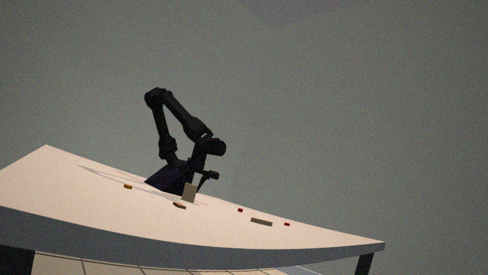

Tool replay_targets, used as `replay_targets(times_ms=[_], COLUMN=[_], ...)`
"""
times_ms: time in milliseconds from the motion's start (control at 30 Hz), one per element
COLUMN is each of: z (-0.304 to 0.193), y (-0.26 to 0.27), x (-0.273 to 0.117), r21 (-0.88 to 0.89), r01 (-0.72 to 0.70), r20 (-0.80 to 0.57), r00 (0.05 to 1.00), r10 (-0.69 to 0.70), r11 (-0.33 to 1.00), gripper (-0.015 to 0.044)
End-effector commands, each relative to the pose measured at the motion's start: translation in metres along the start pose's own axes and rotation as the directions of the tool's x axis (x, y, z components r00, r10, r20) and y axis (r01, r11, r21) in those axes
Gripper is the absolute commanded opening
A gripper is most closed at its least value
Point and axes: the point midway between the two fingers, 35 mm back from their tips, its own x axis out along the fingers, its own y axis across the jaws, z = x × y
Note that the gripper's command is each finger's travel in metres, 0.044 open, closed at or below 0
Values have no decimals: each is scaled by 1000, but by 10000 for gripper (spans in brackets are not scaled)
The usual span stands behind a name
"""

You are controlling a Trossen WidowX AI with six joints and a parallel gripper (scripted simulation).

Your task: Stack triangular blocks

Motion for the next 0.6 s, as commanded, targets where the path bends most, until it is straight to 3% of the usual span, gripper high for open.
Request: replay_targets(times_ms=[0,233,467,567], z=[0,0,0,-3], y=[0,0,-1,-6], x=[0,0,-2,-33], r21=[0,0,-1,-2], r01=[0,0,1,11], r20=[0,0,0,5], r00=[1000,1000,1000,1000], r10=[0,0,-1,-11], r11=[1000,1000,1000,1000], gripper=[263,440,440,440])
